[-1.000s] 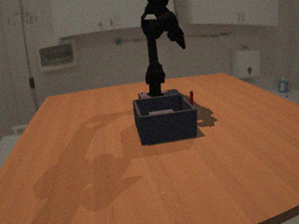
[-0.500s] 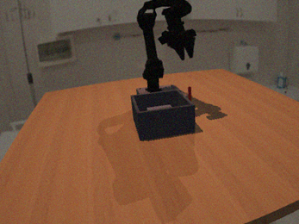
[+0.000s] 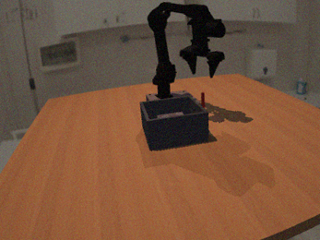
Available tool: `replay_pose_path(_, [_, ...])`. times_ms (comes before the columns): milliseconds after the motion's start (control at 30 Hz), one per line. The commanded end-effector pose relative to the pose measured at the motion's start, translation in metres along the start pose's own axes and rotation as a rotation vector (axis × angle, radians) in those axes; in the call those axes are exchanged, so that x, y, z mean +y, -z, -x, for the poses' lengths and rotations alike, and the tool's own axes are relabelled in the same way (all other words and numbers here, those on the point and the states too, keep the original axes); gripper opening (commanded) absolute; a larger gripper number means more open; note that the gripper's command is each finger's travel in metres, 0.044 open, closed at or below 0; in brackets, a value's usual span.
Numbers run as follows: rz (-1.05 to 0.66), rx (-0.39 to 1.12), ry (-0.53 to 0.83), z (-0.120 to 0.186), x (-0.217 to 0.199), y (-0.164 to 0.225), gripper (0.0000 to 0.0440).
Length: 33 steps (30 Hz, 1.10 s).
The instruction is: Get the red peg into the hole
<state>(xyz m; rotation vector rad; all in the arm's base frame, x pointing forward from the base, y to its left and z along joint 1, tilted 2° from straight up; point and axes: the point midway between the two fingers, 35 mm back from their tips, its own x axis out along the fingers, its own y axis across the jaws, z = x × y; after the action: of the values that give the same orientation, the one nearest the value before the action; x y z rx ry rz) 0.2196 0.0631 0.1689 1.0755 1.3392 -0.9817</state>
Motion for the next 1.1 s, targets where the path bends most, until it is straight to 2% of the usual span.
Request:
replay_pose_path(0, [0.125,-0.031,0.088,-0.021,-0.009,0.012,0.0440])
replay_pose_path(333, [0.326,-0.104,0.175,-0.068,-0.018,0.032,0.0440])
replay_pose_path(867, [0.479,-0.217,0.162,-0.137,-0.022,0.030,0.0436])
replay_pose_path(933, [0.495,-0.223,0.169,-0.142,-0.024,0.029,0.0412])
replay_pose_path(1067, [0.516,-0.225,0.186,-0.151,-0.027,0.027,0.0311])
